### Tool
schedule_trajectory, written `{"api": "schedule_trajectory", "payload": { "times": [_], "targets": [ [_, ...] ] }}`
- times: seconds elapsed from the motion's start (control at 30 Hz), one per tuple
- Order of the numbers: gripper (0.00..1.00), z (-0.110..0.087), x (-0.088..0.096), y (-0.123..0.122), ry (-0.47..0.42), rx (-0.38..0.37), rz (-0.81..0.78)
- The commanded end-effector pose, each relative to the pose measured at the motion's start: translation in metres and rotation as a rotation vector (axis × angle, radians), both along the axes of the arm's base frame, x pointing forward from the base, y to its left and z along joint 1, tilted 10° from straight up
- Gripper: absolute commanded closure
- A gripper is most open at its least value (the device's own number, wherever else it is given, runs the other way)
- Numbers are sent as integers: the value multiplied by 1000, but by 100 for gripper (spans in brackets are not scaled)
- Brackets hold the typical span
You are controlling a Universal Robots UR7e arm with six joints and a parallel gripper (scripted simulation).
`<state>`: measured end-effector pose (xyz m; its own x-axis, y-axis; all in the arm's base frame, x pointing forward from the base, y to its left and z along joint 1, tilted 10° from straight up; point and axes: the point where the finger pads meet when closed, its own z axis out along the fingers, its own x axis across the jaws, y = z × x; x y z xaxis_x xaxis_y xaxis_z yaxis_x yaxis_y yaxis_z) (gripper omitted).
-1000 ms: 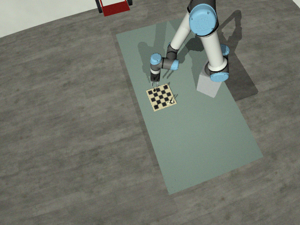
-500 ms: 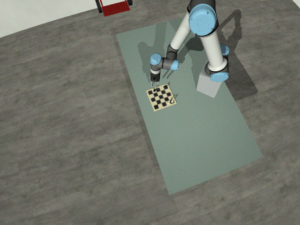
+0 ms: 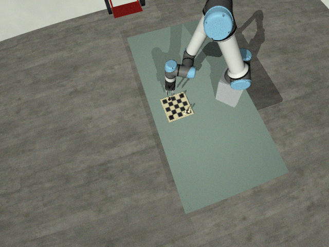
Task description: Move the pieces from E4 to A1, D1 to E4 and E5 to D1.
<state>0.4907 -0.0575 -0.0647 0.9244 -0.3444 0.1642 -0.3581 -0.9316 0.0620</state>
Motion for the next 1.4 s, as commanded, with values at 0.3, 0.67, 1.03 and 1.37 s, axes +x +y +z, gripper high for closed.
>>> {"api": "schedule_trajectory", "payload": {
  "times": [0.3, 0.67, 1.03, 1.37],
  "targets": [
    [27, -19, 3, -3, -2, -1, 0],
    [27, -31, 5, -4, -2, -1, 0],
    [27, -37, 6, -5, -2, -1, 0],
    [27, -38, 6, -5, -2, -1, 0]
  ]
}}
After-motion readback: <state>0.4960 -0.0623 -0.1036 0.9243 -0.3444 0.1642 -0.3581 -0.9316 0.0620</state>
